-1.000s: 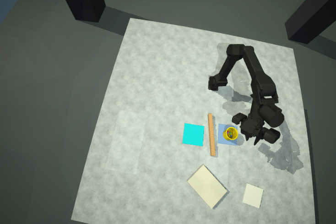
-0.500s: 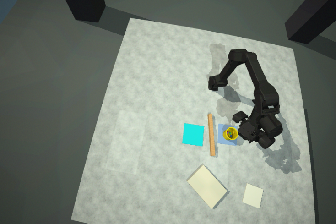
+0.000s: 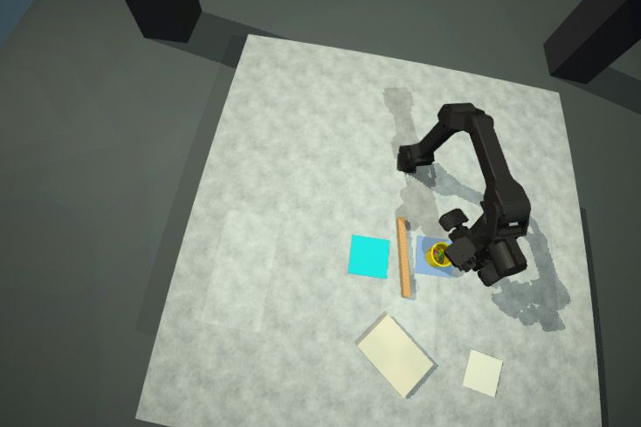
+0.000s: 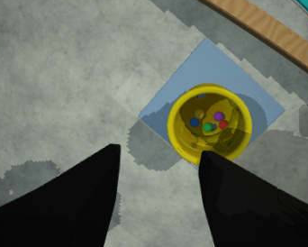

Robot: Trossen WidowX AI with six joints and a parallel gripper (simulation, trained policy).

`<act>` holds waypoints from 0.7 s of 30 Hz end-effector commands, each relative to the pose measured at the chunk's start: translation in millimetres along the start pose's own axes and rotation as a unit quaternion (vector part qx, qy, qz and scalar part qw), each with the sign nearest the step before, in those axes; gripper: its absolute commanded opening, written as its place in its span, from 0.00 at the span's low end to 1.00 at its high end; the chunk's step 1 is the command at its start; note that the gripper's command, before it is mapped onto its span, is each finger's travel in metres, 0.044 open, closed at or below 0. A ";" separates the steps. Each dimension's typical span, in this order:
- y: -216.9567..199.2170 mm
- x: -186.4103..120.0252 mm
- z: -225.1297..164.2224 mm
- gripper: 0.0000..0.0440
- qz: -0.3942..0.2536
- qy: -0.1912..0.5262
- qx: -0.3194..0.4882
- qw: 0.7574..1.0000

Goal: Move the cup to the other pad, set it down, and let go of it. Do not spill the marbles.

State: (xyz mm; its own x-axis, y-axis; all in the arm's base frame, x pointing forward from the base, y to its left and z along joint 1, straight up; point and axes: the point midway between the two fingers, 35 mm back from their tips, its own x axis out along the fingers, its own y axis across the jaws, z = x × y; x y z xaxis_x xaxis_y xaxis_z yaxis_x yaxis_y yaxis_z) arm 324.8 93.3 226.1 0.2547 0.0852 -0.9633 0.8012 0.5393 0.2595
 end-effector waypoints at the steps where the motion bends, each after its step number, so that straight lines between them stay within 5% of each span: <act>1: -7.3 8.1 -1.5 0.35 -0.029 0.004 0.006 1.000; 21: -42.8 53.1 -11.9 0.39 -0.157 0.014 0.039 0.987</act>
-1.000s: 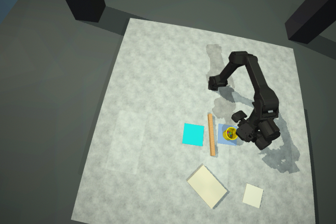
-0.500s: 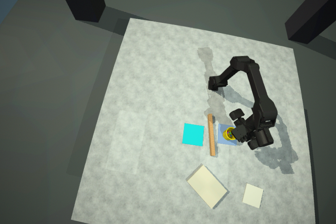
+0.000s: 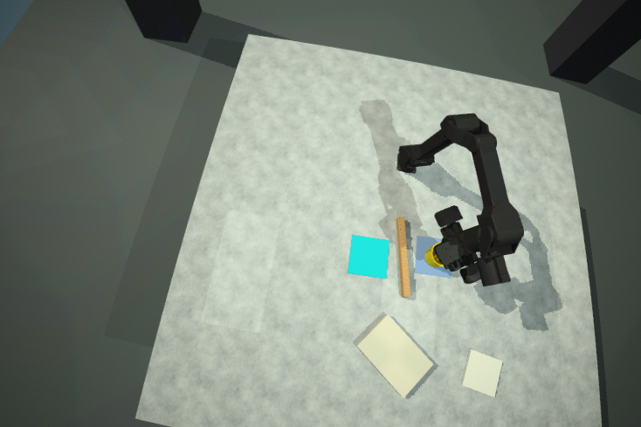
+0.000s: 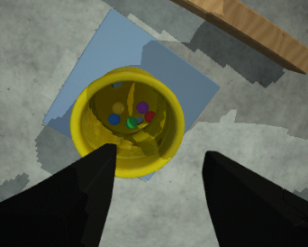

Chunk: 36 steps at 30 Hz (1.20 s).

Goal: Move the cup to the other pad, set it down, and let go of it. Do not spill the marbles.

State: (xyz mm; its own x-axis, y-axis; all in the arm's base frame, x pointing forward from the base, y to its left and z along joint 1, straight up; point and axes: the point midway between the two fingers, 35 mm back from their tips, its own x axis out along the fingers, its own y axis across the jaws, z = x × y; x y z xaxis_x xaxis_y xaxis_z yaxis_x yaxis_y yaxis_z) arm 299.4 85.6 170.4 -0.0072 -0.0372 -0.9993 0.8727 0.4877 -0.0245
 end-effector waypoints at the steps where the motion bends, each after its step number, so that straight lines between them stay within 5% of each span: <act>1: -2.3 10.1 -0.6 0.39 -0.016 -0.002 0.008 1.000; 31: -14.1 101.4 -9.2 0.42 -0.080 -0.006 -0.013 0.997; 36: -14.9 110.1 -7.7 0.16 -0.077 -0.009 -0.033 0.996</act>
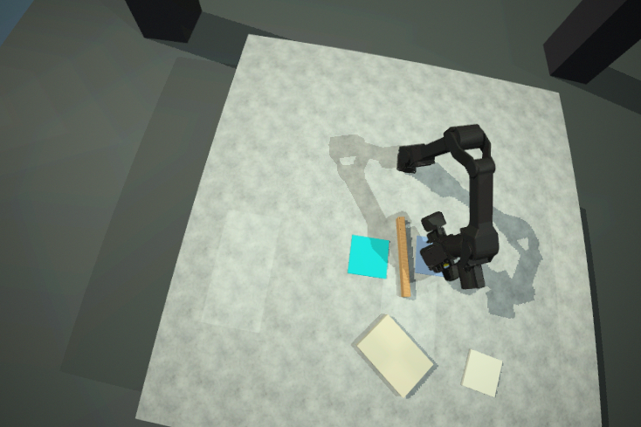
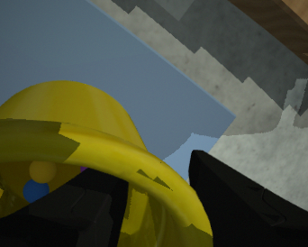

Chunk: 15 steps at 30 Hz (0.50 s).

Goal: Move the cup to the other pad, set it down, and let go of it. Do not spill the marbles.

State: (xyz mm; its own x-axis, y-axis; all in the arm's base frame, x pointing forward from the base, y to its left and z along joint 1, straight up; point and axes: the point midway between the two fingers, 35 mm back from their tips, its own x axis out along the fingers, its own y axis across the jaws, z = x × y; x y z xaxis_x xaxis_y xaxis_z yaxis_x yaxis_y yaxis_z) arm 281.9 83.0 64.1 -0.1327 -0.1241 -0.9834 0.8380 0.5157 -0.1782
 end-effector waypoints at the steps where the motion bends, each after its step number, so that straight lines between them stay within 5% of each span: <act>1: -0.6 4.0 2.2 0.11 0.001 -0.006 -0.012 1.000; 4: -2.0 0.9 3.8 0.02 0.006 -0.008 -0.017 1.000; 15: -7.3 -26.3 13.2 0.00 0.037 -0.009 0.009 0.999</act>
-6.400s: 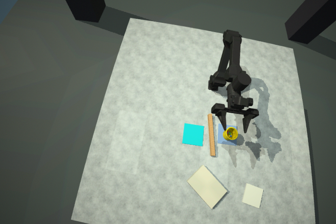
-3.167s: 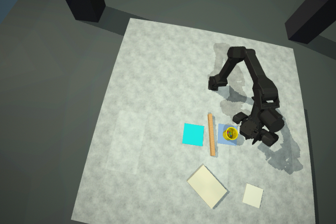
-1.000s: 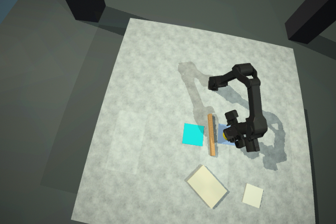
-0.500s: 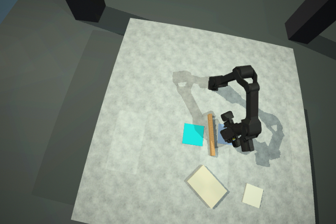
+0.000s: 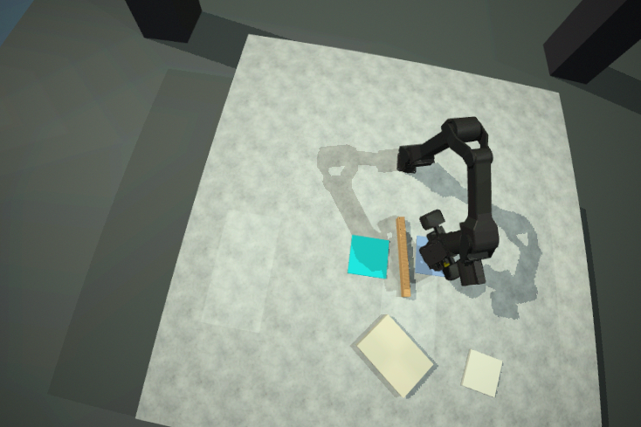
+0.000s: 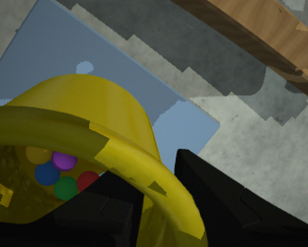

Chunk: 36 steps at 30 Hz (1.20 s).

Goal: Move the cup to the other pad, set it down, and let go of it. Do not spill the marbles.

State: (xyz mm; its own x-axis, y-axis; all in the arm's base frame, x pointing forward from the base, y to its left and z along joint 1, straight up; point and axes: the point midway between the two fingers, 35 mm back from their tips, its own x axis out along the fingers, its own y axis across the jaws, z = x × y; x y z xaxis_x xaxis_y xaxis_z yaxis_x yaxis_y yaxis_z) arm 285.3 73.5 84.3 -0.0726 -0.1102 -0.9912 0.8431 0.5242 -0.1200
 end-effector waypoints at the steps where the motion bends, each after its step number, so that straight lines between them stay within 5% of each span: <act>1: -1.9 -10.7 4.1 0.00 0.011 0.001 0.015 1.000; 18: -7.2 -55.7 42.1 0.01 0.067 -0.009 0.095 0.993; 36: -18.6 -54.5 108.5 0.00 0.111 -0.040 0.171 0.978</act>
State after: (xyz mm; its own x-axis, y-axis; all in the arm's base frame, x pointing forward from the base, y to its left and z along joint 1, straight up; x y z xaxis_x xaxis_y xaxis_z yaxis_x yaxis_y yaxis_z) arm 330.1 -14.0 149.0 0.1572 -0.0891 -0.9835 0.9617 0.2402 0.1319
